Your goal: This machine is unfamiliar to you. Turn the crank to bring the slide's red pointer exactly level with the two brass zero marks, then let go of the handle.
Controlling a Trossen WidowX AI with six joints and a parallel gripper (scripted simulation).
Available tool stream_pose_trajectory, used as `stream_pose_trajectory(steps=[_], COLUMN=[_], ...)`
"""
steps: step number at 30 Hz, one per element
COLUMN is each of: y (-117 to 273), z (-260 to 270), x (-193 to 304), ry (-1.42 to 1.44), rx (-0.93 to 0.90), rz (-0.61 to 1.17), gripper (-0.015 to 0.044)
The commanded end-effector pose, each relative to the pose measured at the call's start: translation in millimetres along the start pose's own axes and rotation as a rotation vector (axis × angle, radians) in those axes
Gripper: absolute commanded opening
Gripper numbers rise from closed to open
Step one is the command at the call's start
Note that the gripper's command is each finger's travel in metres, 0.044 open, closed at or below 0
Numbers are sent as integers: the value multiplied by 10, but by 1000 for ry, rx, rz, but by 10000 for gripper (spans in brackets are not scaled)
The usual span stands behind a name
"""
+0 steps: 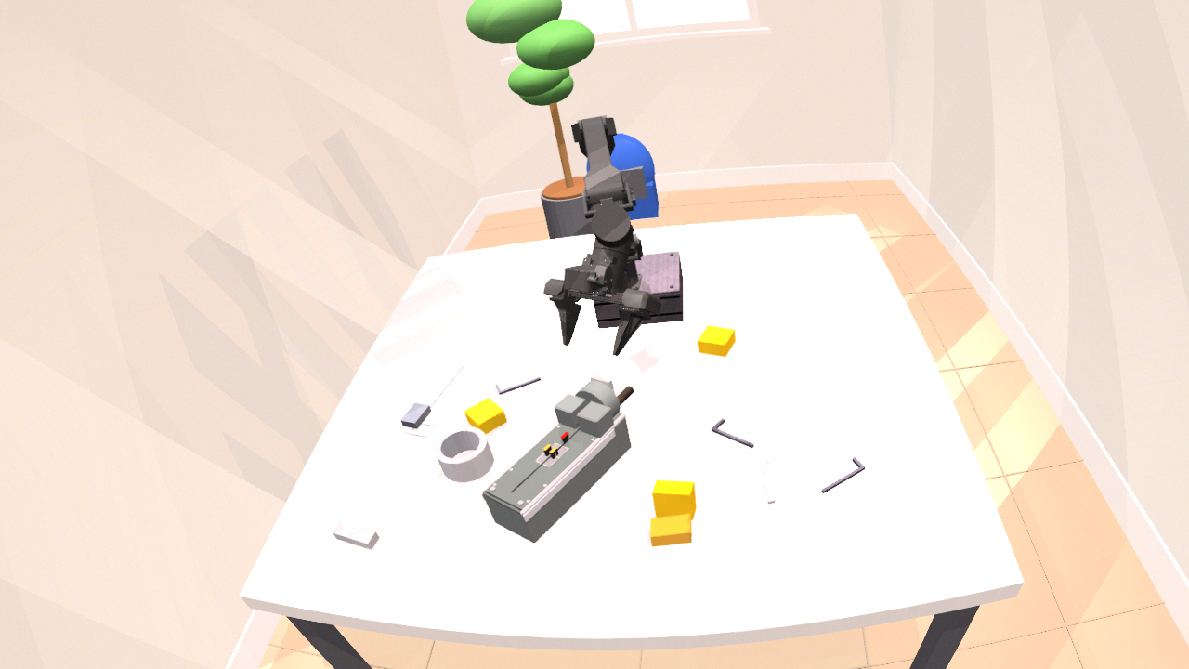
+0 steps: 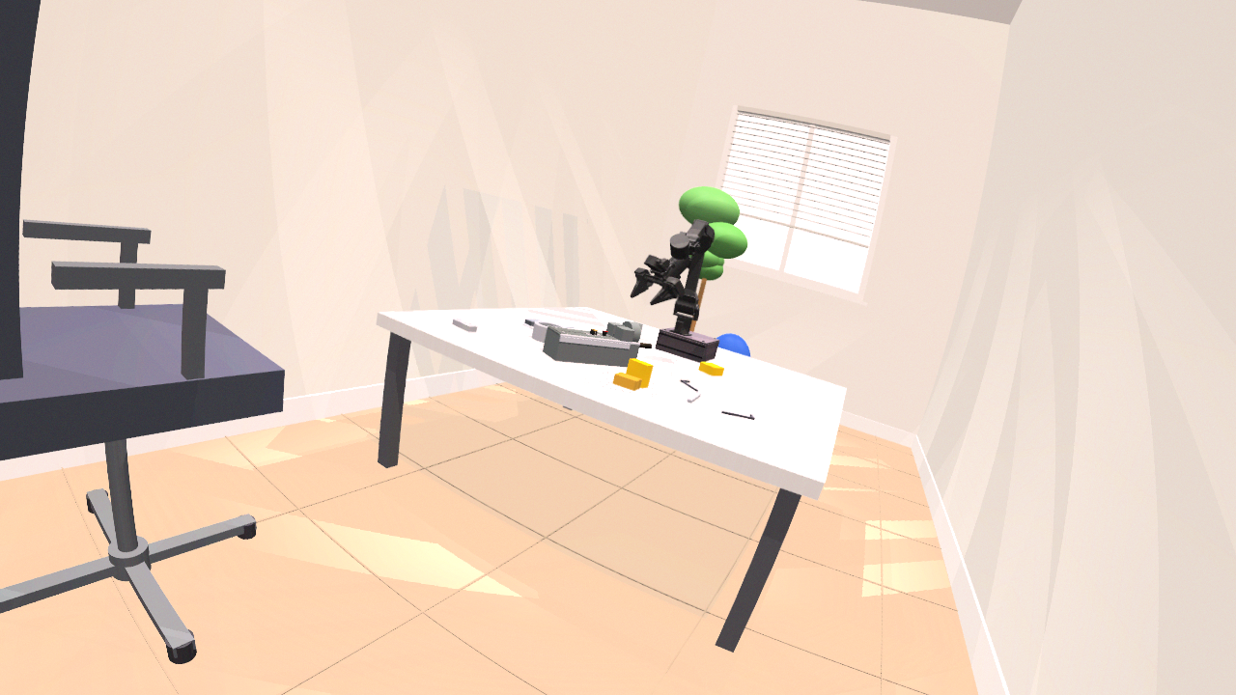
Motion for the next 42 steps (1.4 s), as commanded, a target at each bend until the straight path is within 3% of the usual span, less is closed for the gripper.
stream_pose_trajectory(steps=[1, 9, 27, 42], y=[154, 241, -492, -663], z=[106, 169, 261, 286], x=[193, 328, 959, 1097], ry=[-46, -76, -76, -75], rx=[48, 75, 76, 76], rz=[-32, -59, -59, -59], gripper=[440, 440, 440, 440])
Point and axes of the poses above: the point midway between the two fingers, 35 mm back from their tips, its own y axis back along the fingers, its own z axis across the jaws, x = y × z, the point moved 10 cm from there along y, back along the fingers, and after that the axes turned 8 degrees about y, right-handed, at the moved point
